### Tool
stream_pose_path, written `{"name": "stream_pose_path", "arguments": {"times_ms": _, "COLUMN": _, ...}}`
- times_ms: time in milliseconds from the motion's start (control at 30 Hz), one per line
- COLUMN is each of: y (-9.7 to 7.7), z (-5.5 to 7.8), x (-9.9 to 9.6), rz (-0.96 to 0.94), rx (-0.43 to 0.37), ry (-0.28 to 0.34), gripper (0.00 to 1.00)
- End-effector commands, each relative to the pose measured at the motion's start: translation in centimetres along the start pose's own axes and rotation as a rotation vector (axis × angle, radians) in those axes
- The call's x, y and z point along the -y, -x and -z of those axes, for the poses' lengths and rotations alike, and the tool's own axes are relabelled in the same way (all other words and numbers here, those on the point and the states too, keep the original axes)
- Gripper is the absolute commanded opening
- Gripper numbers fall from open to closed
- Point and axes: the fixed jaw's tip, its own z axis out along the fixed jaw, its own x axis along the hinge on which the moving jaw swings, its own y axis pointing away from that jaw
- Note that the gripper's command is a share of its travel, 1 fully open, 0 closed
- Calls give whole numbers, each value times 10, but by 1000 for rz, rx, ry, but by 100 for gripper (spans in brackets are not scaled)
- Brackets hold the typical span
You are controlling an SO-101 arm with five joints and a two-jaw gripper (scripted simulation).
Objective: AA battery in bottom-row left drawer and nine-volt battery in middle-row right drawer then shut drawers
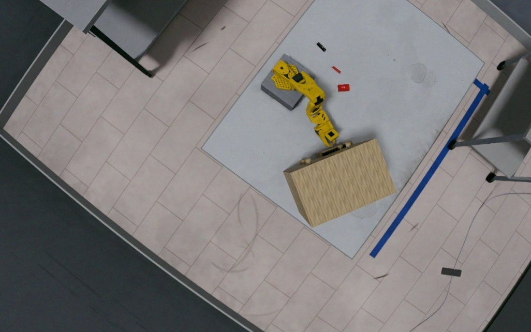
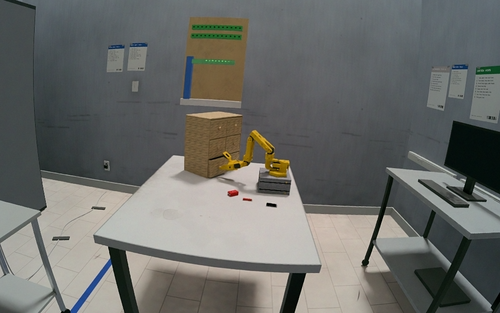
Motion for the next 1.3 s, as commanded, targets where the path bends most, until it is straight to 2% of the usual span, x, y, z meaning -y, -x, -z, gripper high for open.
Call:
{"name": "stream_pose_path", "arguments": {"times_ms": 0, "y": 1, "z": 2, "x": -3, "rz": 1, "rx": 0, "ry": 8, "gripper": 0}}
{"name": "stream_pose_path", "arguments": {"times_ms": 767, "y": -2, "z": 11, "x": -5, "rz": 3, "rx": 0, "ry": 16, "gripper": 0}}
{"name": "stream_pose_path", "arguments": {"times_ms": 1267, "y": -2, "z": 11, "x": -5, "rz": 3, "rx": 0, "ry": 16, "gripper": 0}}
